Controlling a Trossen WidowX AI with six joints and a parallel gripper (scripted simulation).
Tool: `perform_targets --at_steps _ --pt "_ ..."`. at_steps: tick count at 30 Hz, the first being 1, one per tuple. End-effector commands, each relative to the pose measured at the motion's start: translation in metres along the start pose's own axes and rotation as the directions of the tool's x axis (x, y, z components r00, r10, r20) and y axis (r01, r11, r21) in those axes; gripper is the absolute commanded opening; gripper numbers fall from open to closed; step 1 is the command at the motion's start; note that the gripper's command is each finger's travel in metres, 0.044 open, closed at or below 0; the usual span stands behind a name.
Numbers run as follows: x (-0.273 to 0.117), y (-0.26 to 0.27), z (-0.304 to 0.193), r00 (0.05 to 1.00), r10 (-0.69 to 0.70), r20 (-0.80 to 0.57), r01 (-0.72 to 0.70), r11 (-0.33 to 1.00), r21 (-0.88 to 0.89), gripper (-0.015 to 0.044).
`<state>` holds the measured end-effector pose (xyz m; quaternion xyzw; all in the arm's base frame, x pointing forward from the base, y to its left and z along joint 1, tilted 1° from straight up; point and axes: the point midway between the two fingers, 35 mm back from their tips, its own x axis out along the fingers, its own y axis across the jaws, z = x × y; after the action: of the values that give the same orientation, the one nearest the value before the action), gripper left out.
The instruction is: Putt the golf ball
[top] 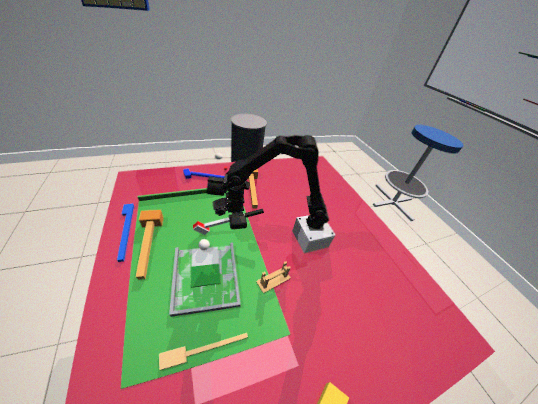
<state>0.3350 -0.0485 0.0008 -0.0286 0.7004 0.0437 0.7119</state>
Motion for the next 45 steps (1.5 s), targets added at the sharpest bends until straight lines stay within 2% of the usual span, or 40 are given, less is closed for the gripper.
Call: perform_targets --at_steps 1,9,45 --pt "-0.012 -0.002 0.000 1.000 -0.004 0.010 0.004 1.000 0.021 0.0000" --pt "-0.061 -0.002 -0.001 1.000 -0.005 0.010 0.004 1.000 0.021 0.0000" --pt "-0.053 -0.001 -0.002 1.000 -0.001 0.005 0.001 1.000 0.018 0.0000"
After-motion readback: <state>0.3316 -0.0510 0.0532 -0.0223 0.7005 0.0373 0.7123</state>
